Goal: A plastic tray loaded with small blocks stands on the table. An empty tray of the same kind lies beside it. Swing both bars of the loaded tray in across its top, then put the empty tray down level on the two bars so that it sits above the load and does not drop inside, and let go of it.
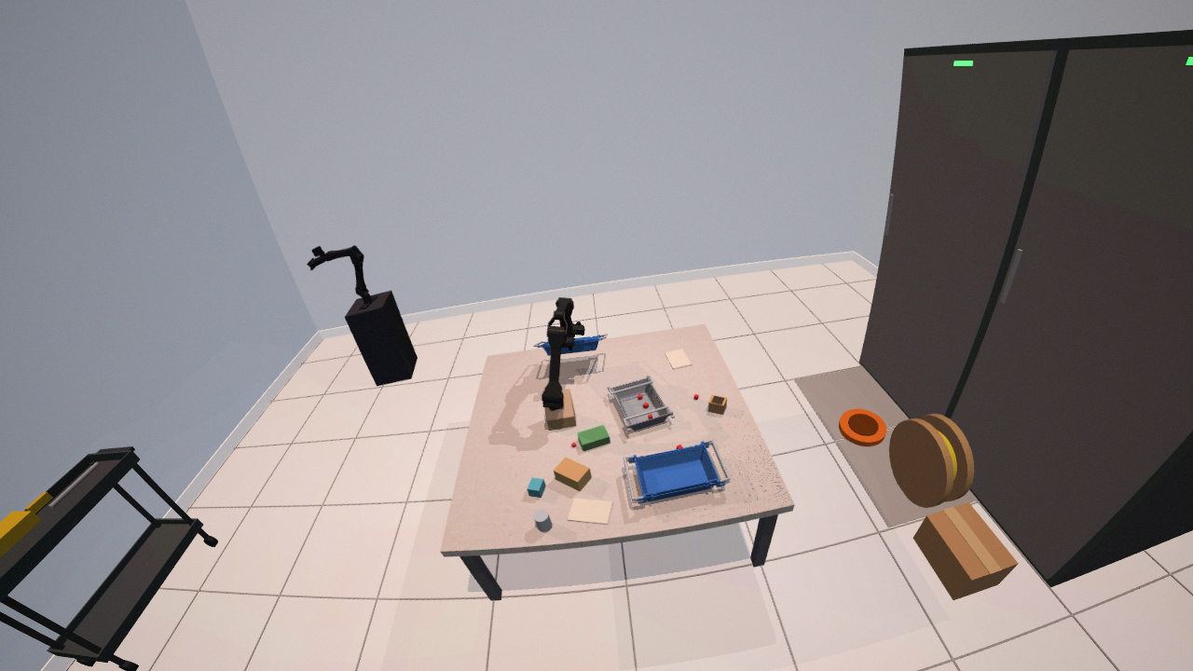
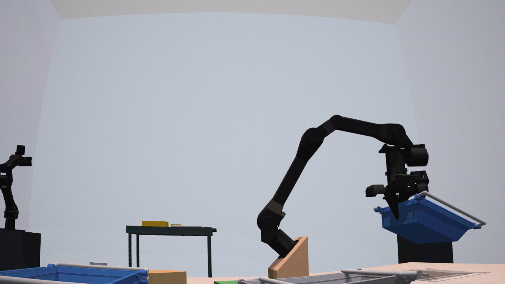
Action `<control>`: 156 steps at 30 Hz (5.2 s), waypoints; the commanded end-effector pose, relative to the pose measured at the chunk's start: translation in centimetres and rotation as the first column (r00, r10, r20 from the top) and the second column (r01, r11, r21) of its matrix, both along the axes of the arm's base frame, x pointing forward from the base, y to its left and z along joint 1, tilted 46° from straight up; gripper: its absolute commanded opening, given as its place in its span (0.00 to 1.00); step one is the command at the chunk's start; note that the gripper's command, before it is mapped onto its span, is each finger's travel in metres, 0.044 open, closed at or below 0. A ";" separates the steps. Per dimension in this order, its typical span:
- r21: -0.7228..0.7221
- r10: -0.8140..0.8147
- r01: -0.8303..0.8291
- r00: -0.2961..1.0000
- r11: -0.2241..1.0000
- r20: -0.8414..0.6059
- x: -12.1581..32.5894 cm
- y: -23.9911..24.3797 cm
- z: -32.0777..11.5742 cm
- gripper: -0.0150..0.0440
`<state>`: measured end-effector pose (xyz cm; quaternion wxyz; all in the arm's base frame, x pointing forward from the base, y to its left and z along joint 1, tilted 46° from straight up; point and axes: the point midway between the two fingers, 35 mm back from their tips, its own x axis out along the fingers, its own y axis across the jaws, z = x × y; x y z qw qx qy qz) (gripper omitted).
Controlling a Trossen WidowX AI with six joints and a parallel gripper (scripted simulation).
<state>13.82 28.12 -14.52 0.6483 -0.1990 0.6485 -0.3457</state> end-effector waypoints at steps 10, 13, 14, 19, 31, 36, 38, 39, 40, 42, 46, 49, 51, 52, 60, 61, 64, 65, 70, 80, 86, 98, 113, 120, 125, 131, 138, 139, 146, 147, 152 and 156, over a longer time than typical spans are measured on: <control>0.025 -0.003 0.002 1.000 1.000 0.009 0.1 0.9 0.3 0.25; 0.025 -0.003 0.002 1.000 1.000 0.009 0.1 0.9 0.3 0.25; 0.025 -0.003 0.002 1.000 1.000 0.009 0.1 0.9 0.3 0.25; 0.025 -0.003 0.002 1.000 1.000 0.009 0.1 0.9 0.3 0.25; 0.034 -0.065 0.063 0.996 0.997 0.067 2.4 0.2 1.9 0.25; 0.045 -0.122 0.117 0.985 0.992 0.120 4.5 -0.6 3.5 0.25; 0.049 -0.145 0.139 0.979 0.989 0.141 5.3 -1.0 4.1 0.25; 0.051 -0.156 0.150 0.976 0.987 0.152 5.7 -1.2 4.4 0.25; 0.054 -0.168 0.161 0.972 0.985 0.162 6.1 -1.4 4.7 0.25; 0.058 -0.191 0.183 0.964 0.981 0.183 6.9 -1.8 5.3 0.25; 0.069 -0.236 0.226 0.945 0.972 0.225 8.4 -2.8 6.6 0.25; 0.077 -0.269 0.258 0.928 0.963 0.256 9.5 -3.6 7.5 0.25; 0.082 -0.291 0.279 0.916 0.957 0.277 10.2 -4.1 8.1 0.25; 0.085 -0.302 0.290 0.909 0.953 0.287 10.5 -4.4 8.4 0.25; 0.110 -0.385 0.372 0.847 0.922 0.367 13.0 -7.0 10.9 0.25; 0.113 -0.395 0.382 0.838 0.917 0.377 13.3 -7.3 11.2 0.25; 0.124 -0.424 0.411 0.810 0.903 0.406 14.2 -8.4 12.1 0.25; 0.127 -0.433 0.421 0.800 0.898 0.415 14.4 -8.7 12.4 0.25; 0.145 -0.478 0.468 0.747 0.872 0.462 15.7 -10.6 14.0 0.25; 0.185 -0.553 0.554 0.626 0.812 0.550 17.6 -14.7 17.0 0.25; 0.211 -0.588 0.601 0.544 0.771 0.599 18.4 -17.3 18.8 0.25; 0.266 -0.631 0.680 0.365 0.683 0.685 19.2 -22.8 22.3 0.25; 0.303 -0.637 0.720 0.246 0.625 0.730 19.0 -26.2 24.4 0.25; 0.303 -0.637 0.720 0.246 0.625 0.730 19.0 -26.2 24.4 0.25; 0.303 -0.637 0.720 0.246 0.625 0.730 19.0 -26.2 24.4 0.25; 0.303 -0.637 0.720 0.246 0.625 0.730 19.0 -26.2 24.4 0.25; 0.303 -0.637 0.720 0.246 0.625 0.730 19.0 -26.2 24.4 0.25; 0.303 -0.637 0.720 0.246 0.625 0.730 19.0 -26.2 24.5 0.25; 0.303 -0.637 0.720 0.246 0.625 0.730 19.0 -26.2 24.5 0.25; 0.303 -0.637 0.720 0.246 0.625 0.730 19.0 -26.2 24.5 0.25; 0.303 -0.637 0.720 0.246 0.625 0.730 19.0 -26.2 24.5 0.25; 0.303 -0.637 0.720 0.246 0.625 0.730 19.0 -26.3 24.4 0.25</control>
